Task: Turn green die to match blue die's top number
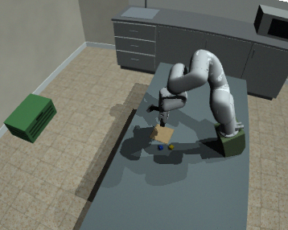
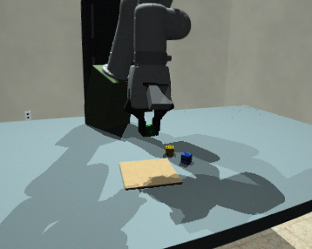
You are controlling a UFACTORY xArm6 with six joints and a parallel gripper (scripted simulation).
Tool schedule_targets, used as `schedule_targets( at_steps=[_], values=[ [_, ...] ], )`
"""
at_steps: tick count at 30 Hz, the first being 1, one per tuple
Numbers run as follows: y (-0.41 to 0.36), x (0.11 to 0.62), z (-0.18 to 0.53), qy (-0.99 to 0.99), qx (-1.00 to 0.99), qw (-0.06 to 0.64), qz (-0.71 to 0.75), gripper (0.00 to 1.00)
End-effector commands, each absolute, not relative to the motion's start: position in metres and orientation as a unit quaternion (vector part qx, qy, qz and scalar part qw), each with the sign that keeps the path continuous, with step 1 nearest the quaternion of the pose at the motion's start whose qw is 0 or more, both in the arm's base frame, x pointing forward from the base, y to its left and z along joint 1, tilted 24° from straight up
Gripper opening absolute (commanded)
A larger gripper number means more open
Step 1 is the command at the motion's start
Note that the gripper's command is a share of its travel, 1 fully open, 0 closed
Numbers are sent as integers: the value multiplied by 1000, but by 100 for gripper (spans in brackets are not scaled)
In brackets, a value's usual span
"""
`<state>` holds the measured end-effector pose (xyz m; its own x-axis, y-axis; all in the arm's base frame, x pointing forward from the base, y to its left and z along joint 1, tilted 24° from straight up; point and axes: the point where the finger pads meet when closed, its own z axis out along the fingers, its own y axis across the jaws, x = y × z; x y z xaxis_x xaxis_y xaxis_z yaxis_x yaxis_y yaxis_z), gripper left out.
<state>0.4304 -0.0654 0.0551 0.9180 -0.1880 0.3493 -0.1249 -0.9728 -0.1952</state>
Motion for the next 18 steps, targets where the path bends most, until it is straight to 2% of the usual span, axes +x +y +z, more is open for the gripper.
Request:
schedule_targets(
  at_steps=[1, 18],
  values=[
    [-66, 431, 56, 80, -975, 85, -187, 21],
    [-61, 446, 21, 80, -975, 85, -188, 21]
  ],
)
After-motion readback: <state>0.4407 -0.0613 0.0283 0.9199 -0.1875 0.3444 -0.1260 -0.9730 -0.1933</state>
